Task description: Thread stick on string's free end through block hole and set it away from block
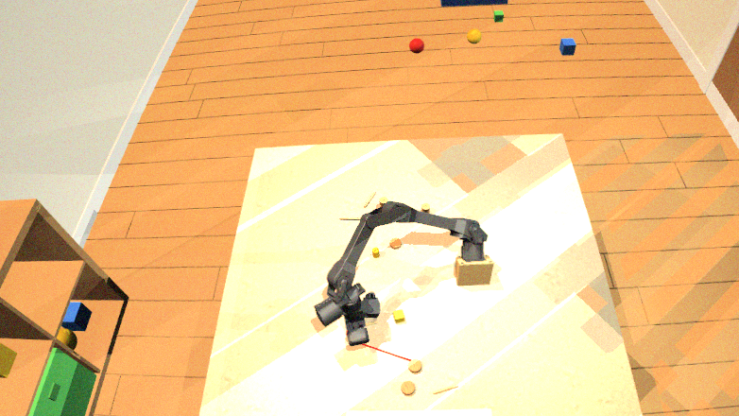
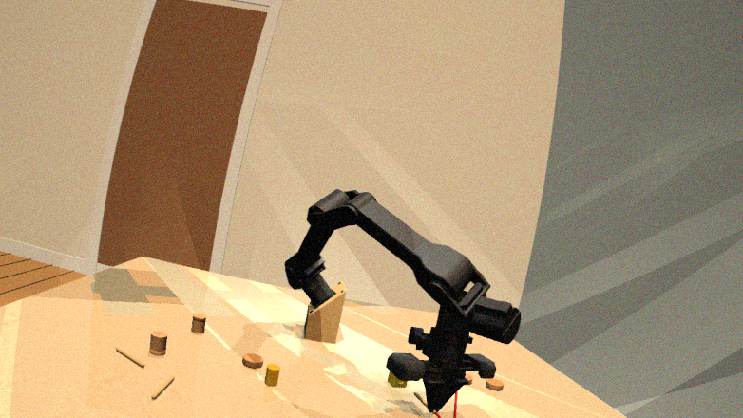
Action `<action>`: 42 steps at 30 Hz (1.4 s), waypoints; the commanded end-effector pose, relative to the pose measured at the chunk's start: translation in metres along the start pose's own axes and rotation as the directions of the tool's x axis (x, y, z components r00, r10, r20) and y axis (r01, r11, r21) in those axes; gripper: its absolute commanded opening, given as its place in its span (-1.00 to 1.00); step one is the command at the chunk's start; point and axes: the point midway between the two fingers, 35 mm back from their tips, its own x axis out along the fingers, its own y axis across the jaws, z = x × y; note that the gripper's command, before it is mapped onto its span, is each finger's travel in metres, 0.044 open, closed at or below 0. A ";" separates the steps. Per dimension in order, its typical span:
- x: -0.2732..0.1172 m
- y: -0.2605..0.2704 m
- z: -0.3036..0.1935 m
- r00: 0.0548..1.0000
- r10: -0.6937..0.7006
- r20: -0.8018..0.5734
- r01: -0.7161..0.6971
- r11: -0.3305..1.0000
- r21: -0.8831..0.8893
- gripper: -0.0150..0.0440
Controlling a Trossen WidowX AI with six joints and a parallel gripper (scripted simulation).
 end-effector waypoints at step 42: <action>0.000 0.000 0.056 1.000 0.006 -0.003 -0.006 1.000 -0.007 -0.49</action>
